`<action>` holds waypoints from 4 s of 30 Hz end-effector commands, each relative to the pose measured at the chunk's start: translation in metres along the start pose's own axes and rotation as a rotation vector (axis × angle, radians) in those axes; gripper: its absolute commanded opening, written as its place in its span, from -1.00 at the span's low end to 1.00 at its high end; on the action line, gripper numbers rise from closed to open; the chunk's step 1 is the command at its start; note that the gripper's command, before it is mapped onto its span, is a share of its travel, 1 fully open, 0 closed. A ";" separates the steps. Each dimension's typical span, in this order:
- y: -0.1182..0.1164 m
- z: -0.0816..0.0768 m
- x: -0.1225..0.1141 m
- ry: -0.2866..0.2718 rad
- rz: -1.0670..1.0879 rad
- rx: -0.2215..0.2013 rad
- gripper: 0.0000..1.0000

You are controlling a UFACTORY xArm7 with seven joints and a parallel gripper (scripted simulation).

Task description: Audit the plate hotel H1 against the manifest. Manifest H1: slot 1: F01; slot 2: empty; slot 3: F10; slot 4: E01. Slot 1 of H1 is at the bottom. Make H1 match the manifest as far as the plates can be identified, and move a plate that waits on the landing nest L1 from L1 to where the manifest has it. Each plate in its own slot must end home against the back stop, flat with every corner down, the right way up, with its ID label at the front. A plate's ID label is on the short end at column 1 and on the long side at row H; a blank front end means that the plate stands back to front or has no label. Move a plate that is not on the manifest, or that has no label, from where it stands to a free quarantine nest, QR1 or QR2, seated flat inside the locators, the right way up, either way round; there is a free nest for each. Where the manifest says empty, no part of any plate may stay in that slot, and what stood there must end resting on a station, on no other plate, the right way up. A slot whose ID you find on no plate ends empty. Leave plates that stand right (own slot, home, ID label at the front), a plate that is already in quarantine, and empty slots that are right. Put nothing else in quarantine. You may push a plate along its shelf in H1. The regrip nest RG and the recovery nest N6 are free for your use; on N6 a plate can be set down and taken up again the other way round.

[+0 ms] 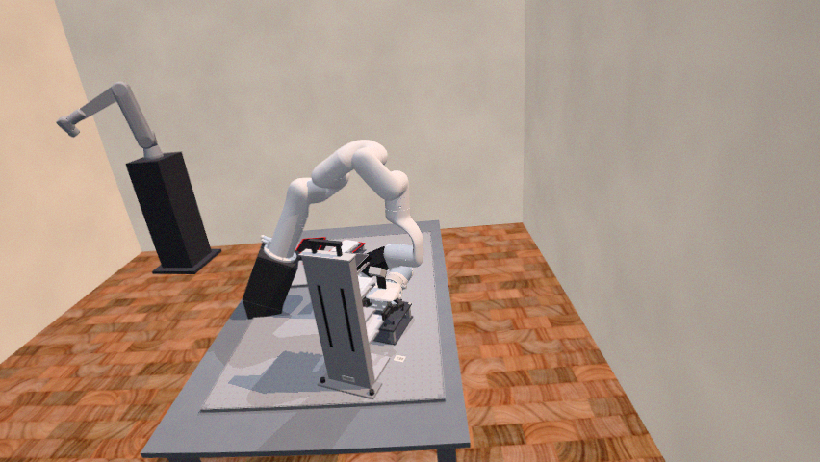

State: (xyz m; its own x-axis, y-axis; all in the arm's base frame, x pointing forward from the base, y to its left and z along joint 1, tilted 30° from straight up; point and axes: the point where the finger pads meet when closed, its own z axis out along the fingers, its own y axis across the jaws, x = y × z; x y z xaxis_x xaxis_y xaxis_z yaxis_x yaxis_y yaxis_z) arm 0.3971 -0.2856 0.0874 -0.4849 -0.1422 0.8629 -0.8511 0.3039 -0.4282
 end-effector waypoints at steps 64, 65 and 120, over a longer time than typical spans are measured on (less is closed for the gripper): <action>-0.001 0.031 0.001 0.001 0.003 0.000 -1.00; -0.001 0.031 0.001 0.001 0.003 0.000 -1.00; -0.001 0.035 0.000 0.002 0.003 0.000 1.00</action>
State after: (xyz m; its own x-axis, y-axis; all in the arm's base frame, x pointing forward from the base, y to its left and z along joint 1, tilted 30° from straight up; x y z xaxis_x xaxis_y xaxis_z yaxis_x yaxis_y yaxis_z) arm 0.3906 -0.3181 0.0774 -0.4850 -0.1422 0.8629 -0.8510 0.3038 -0.4283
